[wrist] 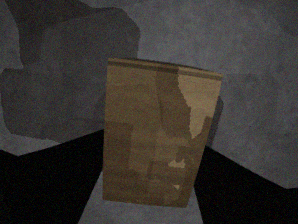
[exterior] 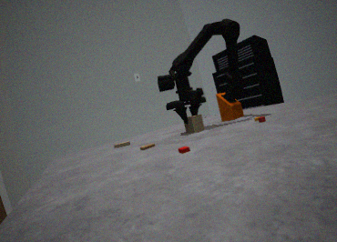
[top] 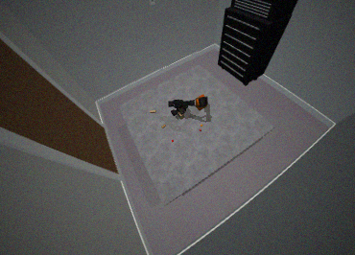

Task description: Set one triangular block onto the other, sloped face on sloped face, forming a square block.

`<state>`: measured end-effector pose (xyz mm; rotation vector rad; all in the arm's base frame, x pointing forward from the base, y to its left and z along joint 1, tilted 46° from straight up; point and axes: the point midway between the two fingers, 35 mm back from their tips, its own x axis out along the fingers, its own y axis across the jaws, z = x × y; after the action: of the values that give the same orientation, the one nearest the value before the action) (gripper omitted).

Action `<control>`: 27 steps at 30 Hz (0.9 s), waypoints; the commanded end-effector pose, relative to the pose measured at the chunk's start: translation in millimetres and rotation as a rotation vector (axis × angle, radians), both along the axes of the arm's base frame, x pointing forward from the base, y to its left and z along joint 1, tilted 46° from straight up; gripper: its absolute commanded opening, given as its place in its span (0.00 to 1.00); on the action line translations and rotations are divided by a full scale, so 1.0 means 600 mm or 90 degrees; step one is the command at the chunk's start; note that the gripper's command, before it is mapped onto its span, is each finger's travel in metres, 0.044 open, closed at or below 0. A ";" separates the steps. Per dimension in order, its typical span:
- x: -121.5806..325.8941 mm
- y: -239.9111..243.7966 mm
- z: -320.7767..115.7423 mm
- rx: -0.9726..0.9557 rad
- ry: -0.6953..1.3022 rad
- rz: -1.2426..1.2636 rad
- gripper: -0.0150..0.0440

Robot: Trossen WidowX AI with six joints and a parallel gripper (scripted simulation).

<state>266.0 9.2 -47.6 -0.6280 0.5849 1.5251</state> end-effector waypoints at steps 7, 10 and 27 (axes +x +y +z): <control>0.000 0.000 0.000 0.000 0.000 0.000 1.00; 0.000 0.000 0.000 0.000 0.000 0.000 1.00; 0.005 -0.132 0.128 -0.002 0.001 0.000 1.00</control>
<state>272.0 -64.1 19.3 -0.6302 0.5897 1.5103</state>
